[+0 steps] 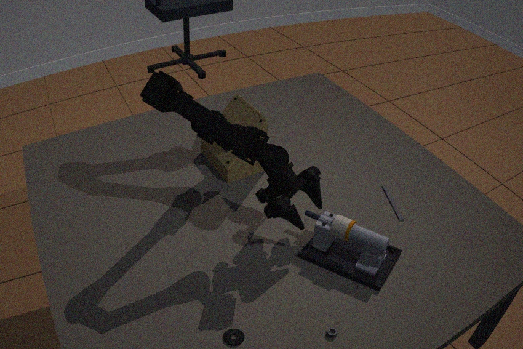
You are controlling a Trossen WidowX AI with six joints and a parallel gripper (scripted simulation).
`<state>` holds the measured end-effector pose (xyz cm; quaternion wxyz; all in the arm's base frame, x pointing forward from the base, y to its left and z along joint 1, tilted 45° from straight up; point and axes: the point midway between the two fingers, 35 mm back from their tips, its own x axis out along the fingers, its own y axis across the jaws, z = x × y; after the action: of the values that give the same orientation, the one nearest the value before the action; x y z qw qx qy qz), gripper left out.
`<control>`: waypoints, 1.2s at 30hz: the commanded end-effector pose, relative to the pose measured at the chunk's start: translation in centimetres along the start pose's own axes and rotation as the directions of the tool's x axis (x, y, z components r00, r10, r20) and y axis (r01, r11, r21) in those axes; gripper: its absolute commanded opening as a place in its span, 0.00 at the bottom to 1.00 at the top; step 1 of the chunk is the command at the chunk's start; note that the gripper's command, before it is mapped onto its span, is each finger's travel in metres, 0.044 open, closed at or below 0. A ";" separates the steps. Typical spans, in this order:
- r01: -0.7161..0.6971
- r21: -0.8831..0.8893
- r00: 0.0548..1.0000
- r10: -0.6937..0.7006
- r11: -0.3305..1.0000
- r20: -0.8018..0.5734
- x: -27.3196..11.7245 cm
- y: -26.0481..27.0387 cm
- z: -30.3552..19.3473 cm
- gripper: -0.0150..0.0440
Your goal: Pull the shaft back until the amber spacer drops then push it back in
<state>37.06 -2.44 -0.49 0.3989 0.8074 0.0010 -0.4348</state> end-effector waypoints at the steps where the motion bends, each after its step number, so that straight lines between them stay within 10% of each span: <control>1: 0.003 -0.007 1.000 -0.003 1.000 -0.001 0.1 -0.1 0.0 1.00; 36: 0.002 -0.007 1.000 -0.002 1.000 -0.001 1.9 -0.1 0.0 1.00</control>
<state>38.23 -3.05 -1.54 0.3990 0.8086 -0.0002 -0.4324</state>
